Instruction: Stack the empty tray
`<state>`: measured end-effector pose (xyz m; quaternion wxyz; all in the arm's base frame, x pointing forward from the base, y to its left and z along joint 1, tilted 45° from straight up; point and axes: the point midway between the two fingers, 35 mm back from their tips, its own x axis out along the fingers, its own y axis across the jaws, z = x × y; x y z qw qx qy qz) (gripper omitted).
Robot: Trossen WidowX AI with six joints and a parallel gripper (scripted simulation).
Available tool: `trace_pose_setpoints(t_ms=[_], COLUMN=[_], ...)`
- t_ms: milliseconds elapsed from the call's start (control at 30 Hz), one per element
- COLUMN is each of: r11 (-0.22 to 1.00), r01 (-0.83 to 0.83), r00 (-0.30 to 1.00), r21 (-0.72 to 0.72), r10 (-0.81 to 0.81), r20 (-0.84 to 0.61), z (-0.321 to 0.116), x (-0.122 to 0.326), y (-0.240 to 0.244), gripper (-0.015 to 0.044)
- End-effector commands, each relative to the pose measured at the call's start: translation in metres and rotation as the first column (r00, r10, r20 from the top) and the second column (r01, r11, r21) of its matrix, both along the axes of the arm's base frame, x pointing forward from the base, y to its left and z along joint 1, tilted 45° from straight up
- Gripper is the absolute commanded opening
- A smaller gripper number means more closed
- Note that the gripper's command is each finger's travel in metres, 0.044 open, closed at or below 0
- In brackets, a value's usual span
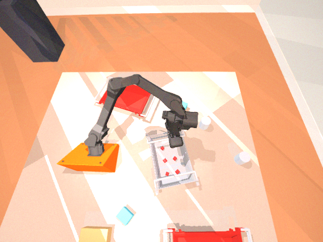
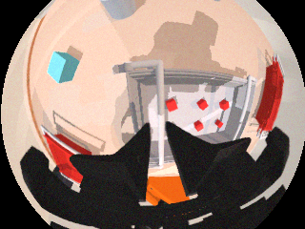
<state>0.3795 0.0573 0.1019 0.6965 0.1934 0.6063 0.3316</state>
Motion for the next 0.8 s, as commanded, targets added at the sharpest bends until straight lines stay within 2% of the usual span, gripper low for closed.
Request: trace_pose_setpoints(t_ms=[0, 667, 767], r11=[1.0, 1.0, 1.0], r01=[0.0, 0.0, 0.0], r00=[1.0, 1.0, 1.0], r21=[0.0, 0.0, 0.0], r10=[0.0, 0.0, 0.0], r20=[0.0, 0.0, 0.0], z=[0.0, 0.0, 0.0], x=[0.0, 0.0, 0.0], y=[0.0, 0.0, 0.0], gripper=[0.0089, 0.0089, 0.001])
